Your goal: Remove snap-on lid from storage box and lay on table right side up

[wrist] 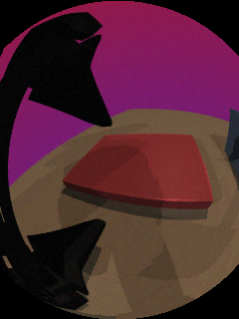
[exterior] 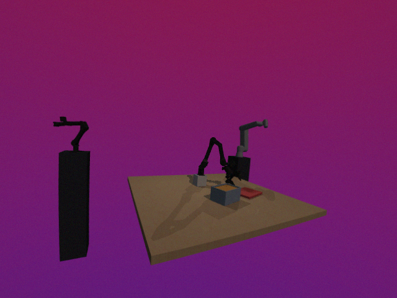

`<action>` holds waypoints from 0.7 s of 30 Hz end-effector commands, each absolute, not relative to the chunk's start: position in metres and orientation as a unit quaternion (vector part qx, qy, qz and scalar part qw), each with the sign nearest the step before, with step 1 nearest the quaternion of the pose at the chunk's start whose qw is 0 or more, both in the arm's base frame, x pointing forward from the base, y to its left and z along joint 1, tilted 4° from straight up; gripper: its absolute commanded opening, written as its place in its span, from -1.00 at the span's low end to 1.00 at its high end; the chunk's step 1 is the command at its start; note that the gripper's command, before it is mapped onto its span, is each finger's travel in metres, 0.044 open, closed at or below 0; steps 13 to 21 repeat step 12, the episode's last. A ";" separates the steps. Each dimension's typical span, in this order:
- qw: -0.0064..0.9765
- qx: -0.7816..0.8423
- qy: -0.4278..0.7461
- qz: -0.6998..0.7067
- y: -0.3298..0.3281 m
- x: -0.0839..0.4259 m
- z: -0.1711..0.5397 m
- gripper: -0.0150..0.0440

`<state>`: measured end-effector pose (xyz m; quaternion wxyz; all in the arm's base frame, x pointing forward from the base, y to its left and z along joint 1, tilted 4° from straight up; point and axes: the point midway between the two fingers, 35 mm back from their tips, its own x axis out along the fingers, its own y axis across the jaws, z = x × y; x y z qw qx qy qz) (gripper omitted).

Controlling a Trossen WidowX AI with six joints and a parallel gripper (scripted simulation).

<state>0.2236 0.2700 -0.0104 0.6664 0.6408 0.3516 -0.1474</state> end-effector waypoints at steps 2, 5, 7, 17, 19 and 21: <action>0.667 0.641 0.350 -0.150 0.266 0.214 -0.011 1.00; 0.667 0.641 0.350 -0.150 0.264 0.208 -0.011 1.00; 0.666 0.641 0.350 -0.150 0.263 0.204 -0.011 1.00; 0.666 0.641 0.351 -0.150 0.260 0.195 -0.011 1.00; 0.666 0.641 0.351 -0.150 0.260 0.195 -0.011 1.00; 0.666 0.641 0.351 -0.150 0.260 0.195 -0.011 1.00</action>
